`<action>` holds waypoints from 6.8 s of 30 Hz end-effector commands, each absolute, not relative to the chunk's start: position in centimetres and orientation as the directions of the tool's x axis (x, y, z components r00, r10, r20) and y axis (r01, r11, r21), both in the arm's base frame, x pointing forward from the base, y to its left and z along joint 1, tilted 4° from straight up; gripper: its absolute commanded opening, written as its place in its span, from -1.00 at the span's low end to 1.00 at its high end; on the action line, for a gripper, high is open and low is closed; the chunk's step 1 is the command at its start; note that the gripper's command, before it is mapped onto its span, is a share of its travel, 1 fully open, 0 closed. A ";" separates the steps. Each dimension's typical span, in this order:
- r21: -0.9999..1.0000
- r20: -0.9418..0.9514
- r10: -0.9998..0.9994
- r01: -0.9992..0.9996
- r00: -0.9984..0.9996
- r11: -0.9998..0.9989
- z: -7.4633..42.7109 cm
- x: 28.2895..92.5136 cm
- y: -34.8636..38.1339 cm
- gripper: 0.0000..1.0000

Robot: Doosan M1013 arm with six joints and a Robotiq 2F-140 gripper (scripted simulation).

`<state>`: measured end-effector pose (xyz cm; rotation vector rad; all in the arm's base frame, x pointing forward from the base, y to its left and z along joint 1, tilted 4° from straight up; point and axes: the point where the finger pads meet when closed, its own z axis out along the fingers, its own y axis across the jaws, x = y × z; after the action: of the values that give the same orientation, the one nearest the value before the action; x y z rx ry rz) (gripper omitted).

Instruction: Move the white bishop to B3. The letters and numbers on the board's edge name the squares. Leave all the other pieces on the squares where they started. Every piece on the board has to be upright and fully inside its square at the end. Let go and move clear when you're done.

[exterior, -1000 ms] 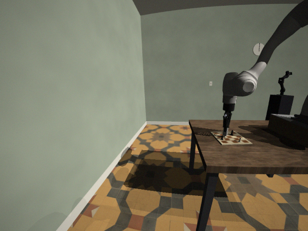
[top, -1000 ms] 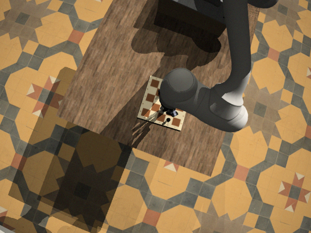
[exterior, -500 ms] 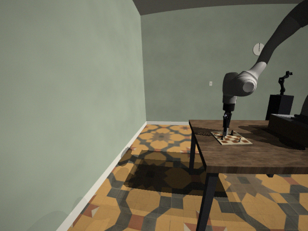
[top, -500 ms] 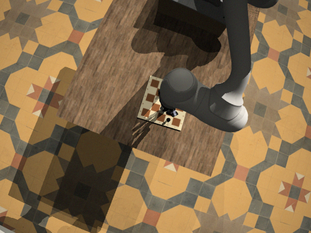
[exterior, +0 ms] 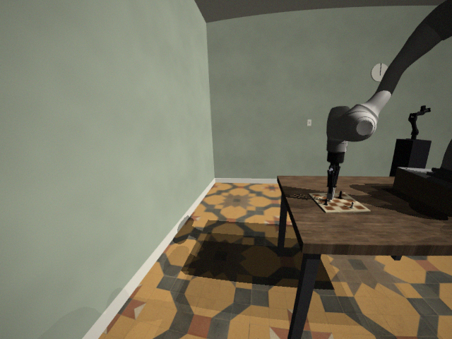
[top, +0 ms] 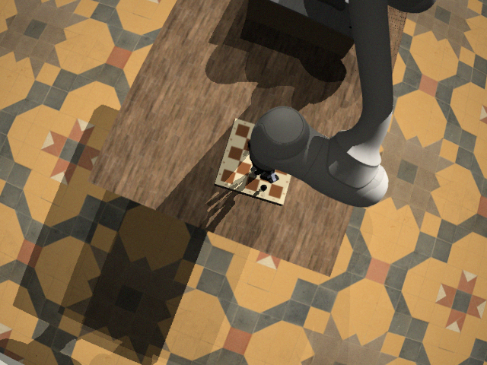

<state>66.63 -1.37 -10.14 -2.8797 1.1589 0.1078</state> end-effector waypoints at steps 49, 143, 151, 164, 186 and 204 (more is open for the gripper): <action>-0.007 -0.078 -0.690 -0.693 0.719 -0.721 -5.3 66.9 -1.7 -0.56; -0.007 -0.078 -0.690 -0.693 0.719 -0.721 4.5 67.4 -2.2 1.00; -0.007 -0.078 -0.690 -0.693 0.719 -0.721 4.5 67.4 -2.2 1.00; -0.007 -0.078 -0.690 -0.693 0.719 -0.721 4.5 67.4 -2.2 1.00; -0.007 -0.078 -0.690 -0.693 0.719 -0.721 4.5 67.4 -2.2 1.00; -0.007 -0.078 -0.690 -0.693 0.719 -0.721 4.5 67.4 -2.2 1.00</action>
<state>67.38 -2.23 4.46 -2.8797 1.1589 0.1078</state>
